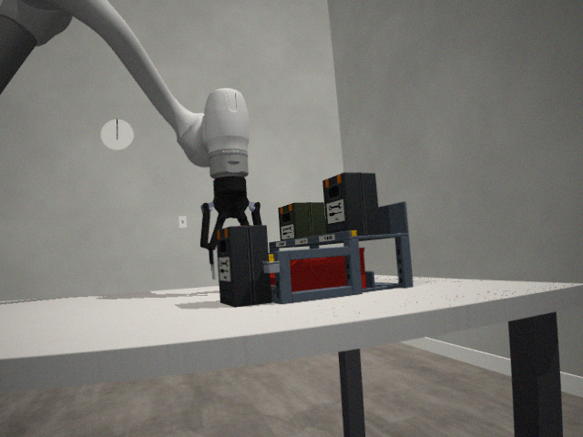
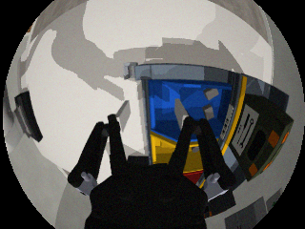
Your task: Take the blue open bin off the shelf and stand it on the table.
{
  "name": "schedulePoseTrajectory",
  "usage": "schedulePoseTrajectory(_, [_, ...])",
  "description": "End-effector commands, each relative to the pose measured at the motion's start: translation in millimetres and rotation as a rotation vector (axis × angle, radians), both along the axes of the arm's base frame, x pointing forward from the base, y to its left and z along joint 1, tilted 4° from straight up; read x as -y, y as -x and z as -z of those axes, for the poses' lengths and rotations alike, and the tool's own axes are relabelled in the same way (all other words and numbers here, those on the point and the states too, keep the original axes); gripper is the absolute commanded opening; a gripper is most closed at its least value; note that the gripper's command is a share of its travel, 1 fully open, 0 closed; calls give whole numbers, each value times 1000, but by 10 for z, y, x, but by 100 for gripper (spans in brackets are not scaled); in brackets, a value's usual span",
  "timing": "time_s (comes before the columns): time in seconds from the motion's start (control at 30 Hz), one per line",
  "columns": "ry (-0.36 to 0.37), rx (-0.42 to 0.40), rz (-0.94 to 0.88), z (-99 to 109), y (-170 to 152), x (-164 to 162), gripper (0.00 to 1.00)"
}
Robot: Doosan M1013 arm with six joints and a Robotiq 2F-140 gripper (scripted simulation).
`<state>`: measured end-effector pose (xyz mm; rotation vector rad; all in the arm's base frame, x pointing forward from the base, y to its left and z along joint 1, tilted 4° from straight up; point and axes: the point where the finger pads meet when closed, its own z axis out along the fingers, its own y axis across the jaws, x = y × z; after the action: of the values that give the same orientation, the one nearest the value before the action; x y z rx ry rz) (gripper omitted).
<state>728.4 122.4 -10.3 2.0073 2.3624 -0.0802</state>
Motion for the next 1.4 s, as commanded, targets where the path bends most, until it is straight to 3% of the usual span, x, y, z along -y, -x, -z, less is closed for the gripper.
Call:
schedulePoseTrajectory(0.0, [0, 0, 0, -5, 0, -1, 57])
schedulePoseTrajectory(0.4, [0, 0, 0, -5, 0, -1, 57])
schedulePoseTrajectory(0.43, [0, 0, 0, -5, 0, -1, 0])
schedulePoseTrajectory(1.37, [0, 0, 0, -6, -1, -1, 0])
